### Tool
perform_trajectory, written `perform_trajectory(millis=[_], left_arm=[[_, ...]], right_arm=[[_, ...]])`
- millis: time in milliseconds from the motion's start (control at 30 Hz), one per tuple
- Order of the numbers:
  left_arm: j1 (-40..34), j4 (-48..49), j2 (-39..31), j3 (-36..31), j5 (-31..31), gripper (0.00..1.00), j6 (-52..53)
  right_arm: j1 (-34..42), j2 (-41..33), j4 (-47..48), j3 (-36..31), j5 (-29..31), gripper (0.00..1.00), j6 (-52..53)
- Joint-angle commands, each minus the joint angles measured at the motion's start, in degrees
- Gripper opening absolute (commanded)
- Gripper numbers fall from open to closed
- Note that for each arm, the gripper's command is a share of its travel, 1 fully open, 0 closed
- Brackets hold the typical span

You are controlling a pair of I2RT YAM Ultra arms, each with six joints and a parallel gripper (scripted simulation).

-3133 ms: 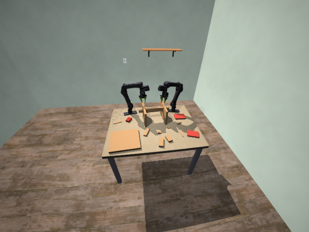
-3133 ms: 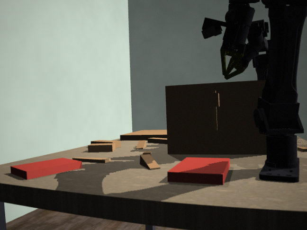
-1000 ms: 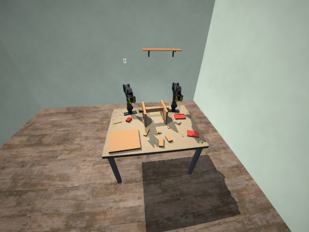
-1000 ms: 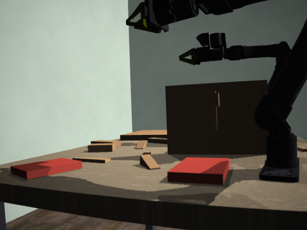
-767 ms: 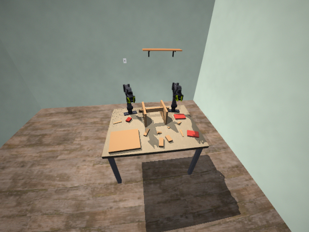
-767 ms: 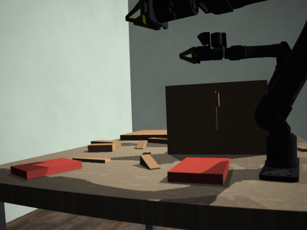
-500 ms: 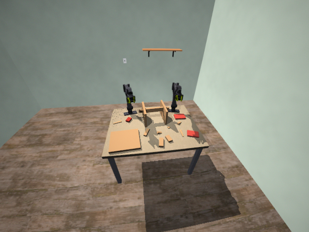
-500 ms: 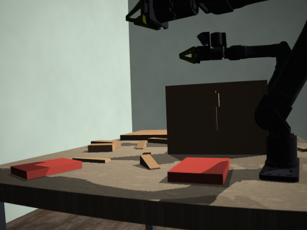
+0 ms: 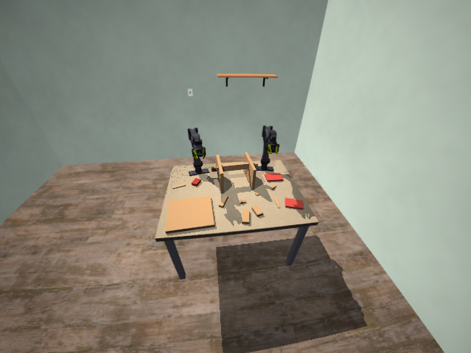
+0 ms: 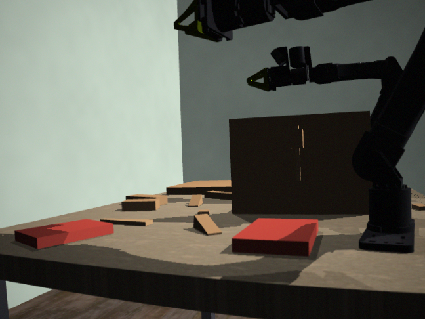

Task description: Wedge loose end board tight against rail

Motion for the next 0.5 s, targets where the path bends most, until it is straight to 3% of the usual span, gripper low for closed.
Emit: perform_trajectory(millis=[0, 467], left_arm=[[-0.2, 0.4, 0.3, 2.5, -0.3, 0.39, 0.2], [-0.2, 0.4, 0.3, 2.5, -0.3, 0.39, 0.2]], right_arm=[[-2.0, 1.1, -3.7, 1.7, -0.1, 0.43, 1.8], [-10.2, 5.9, -13.1, 2.8, -0.4, 0.43, 6.6]])
